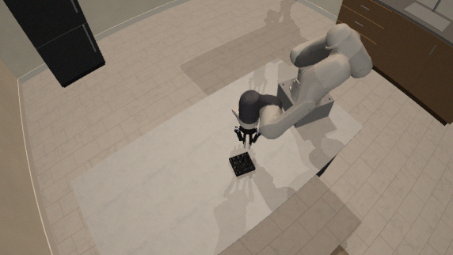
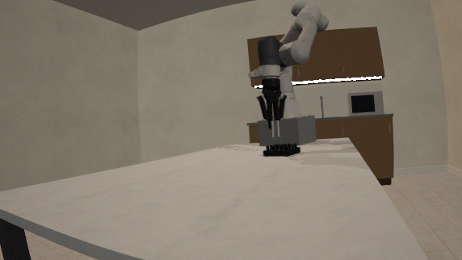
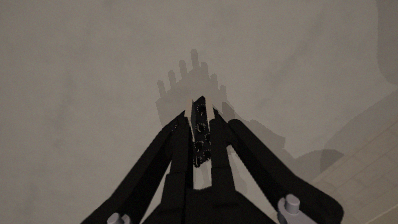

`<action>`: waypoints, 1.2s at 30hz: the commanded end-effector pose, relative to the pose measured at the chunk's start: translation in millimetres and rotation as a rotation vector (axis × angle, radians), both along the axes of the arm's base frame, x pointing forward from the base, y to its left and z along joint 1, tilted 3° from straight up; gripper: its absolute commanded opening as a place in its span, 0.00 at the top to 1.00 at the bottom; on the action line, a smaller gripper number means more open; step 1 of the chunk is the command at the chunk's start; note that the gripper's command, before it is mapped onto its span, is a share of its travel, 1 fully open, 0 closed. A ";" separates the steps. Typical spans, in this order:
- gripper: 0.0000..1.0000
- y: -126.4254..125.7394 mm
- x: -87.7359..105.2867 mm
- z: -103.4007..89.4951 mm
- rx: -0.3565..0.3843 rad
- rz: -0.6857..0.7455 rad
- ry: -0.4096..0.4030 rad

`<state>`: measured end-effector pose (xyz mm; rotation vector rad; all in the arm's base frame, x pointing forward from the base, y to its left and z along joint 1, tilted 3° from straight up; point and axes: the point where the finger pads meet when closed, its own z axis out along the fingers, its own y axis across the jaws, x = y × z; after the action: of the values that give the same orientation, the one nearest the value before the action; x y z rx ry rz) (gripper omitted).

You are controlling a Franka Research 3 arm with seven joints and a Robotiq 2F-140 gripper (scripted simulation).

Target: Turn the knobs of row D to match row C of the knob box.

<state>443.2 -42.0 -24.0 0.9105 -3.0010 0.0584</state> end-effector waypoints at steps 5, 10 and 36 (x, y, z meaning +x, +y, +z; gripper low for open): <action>0.88 3.2 1.5 2.2 0.004 -0.217 -0.004; 0.88 3.7 2.7 3.6 0.006 -0.292 -0.010; 0.88 7.7 10.0 12.5 0.020 -0.671 -0.044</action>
<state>451.9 -37.3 -12.9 0.0930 -3.1724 0.0500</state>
